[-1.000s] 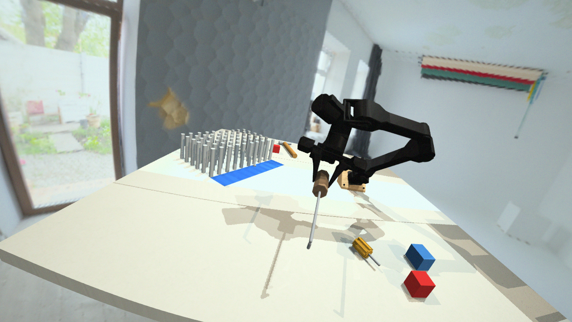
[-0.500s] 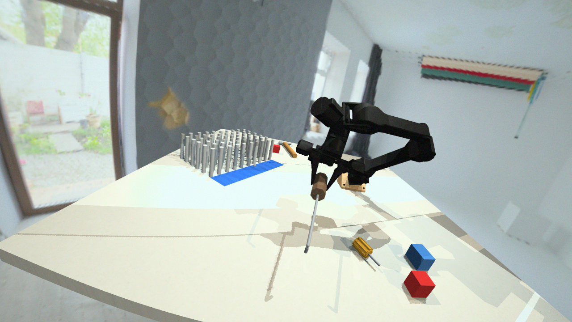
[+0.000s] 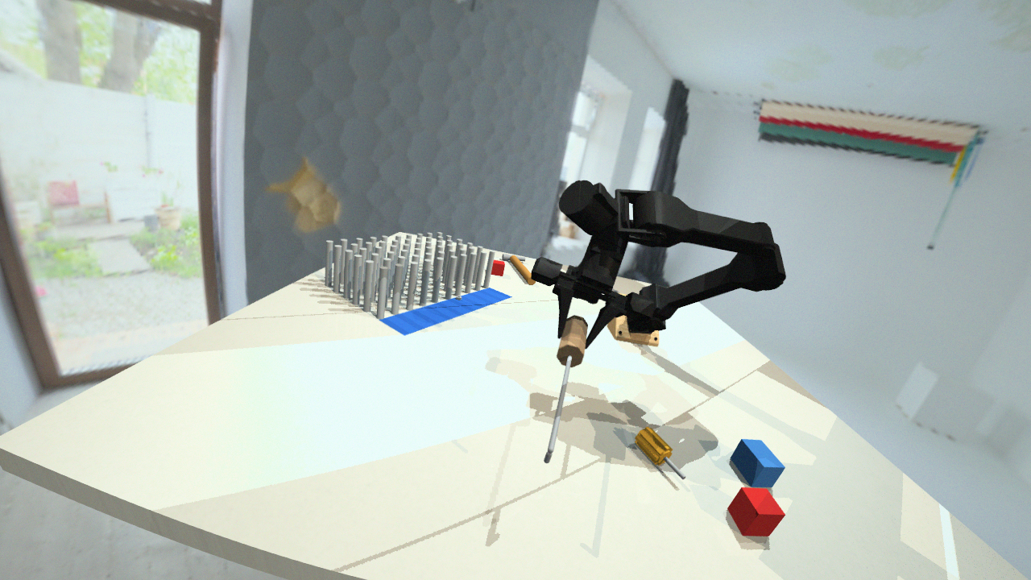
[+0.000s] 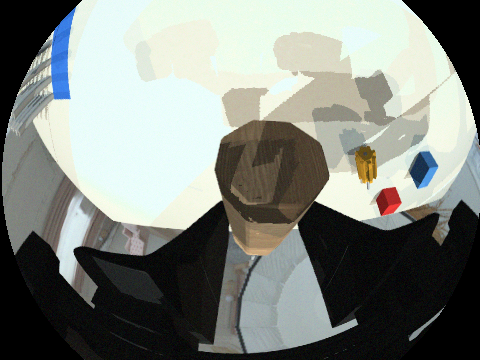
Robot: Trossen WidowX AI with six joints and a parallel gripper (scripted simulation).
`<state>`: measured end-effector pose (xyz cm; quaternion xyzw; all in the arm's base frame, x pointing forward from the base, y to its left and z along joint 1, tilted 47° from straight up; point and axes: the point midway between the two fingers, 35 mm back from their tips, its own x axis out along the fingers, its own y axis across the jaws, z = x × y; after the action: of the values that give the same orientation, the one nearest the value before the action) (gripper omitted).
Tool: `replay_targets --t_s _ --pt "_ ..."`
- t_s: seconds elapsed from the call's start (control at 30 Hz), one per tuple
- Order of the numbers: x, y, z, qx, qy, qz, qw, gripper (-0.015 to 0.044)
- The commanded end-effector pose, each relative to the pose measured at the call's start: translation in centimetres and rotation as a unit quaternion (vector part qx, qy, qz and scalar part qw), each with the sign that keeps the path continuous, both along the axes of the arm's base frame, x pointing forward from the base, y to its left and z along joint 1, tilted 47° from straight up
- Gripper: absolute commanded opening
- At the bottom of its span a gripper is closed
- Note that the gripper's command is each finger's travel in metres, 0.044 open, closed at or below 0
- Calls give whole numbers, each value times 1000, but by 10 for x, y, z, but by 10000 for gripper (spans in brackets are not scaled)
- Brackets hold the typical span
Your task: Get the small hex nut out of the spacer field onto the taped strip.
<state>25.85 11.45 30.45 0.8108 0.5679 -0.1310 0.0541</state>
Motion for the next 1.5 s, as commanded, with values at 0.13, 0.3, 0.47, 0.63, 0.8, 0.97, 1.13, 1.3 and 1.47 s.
replay_targets --t_s 0.13,0.3,0.47,0.63,0.8,0.97,1.13,1.3,1.47 --pt "1 3 -4 -2 2 -1 1000 0" --pt "2 5 -6 -3 2 -1 1000 0" --pt "3 7 -8 -4 2 -2 1000 0" --pt "3 9 -10 -5 2 -2 1000 0" --pt "4 11 -13 -6 2 -2 1000 0" --pt "4 13 -15 -7 1 -2 1000 0" --pt "5 15 -16 -7 1 -2 1000 0" --pt "5 17 -18 -8 1 -3 1000 0" --pt "6 20 -20 -8 0 -3 1000 0"
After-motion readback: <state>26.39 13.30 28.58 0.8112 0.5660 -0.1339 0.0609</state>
